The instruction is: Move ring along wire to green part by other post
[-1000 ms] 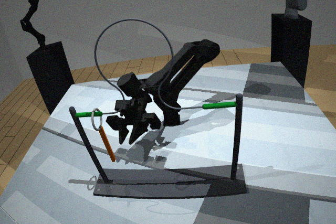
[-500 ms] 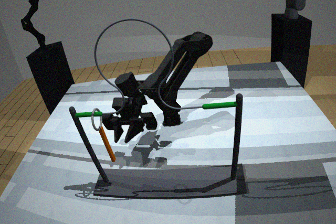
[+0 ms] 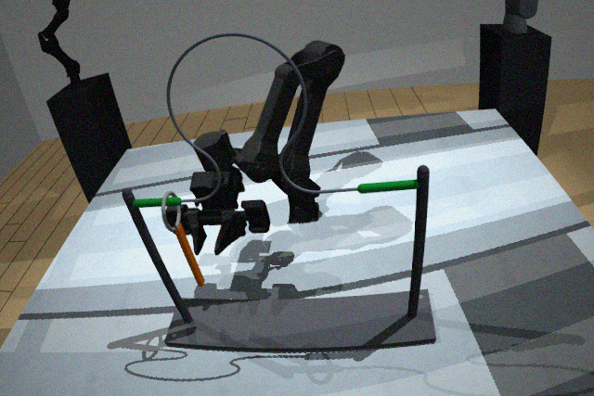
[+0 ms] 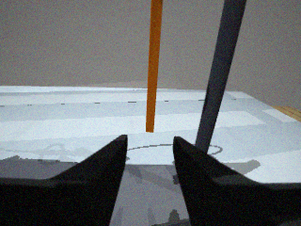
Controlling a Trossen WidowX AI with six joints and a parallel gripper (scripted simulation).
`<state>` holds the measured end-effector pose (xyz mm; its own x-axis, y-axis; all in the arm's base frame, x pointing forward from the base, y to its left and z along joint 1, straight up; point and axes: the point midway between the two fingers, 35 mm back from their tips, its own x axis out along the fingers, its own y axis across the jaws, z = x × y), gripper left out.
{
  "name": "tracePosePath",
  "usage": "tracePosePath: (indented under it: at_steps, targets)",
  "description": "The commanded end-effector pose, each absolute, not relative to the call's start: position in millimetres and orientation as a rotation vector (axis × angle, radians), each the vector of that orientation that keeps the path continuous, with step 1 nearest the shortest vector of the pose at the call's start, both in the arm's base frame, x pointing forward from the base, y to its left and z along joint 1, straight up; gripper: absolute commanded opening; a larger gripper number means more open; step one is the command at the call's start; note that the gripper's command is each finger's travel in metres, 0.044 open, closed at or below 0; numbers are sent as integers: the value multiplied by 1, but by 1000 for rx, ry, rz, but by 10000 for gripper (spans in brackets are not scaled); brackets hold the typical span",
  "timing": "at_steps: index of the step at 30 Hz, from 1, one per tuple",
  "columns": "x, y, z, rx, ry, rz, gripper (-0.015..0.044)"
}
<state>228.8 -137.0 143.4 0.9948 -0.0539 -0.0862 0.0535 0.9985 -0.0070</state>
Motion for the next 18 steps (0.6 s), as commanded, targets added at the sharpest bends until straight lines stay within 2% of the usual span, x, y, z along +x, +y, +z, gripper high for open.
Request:
tracePosePath:
  at_steps: [1, 18]
  targets:
    - [232, -138, 146, -10, 80, -45, 160]
    - [255, -143, 147, -11, 81, -45, 160]
